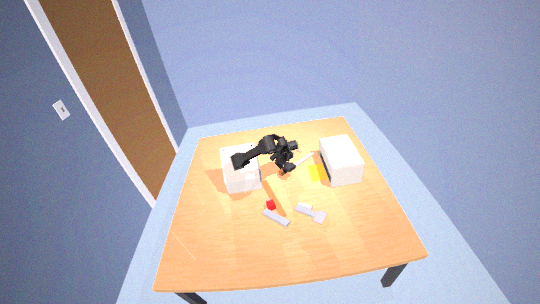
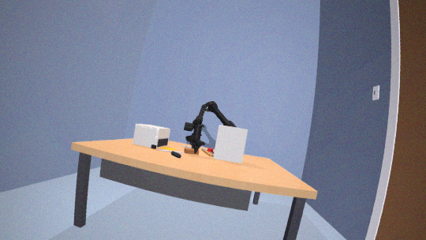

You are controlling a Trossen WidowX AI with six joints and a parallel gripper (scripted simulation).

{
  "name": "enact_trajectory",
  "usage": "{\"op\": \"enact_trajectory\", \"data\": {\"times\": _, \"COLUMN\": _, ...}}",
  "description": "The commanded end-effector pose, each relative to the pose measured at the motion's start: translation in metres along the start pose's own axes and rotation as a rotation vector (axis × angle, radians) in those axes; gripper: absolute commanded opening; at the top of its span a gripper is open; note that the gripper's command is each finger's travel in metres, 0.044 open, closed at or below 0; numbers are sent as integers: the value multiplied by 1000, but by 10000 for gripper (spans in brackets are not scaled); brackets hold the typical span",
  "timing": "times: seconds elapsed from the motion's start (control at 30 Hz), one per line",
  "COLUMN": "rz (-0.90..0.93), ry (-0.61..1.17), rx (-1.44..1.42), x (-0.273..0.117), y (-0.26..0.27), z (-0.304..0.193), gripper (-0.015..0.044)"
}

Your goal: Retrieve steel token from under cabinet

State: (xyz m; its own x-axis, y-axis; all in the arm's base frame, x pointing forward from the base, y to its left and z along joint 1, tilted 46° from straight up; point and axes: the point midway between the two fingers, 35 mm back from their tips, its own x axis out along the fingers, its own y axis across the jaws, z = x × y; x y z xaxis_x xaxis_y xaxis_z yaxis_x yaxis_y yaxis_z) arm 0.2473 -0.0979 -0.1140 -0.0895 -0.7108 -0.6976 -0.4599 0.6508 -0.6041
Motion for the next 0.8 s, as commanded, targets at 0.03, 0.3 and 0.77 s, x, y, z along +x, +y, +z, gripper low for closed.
{"op": "enact_trajectory", "data": {"times": 0.03, "rz": -6, "ry": -4, "rx": 1, "x": -1, "y": -6, "z": -3, "gripper": 0}}
{"op": "enact_trajectory", "data": {"times": 0.3, "rz": -6, "ry": -4, "rx": 1, "x": -1, "y": -13, "z": -8, "gripper": 0}}
{"op": "enact_trajectory", "data": {"times": 0.77, "rz": -6, "ry": -3, "rx": 1, "x": -1, "y": -26, "z": -17, "gripper": 0}}
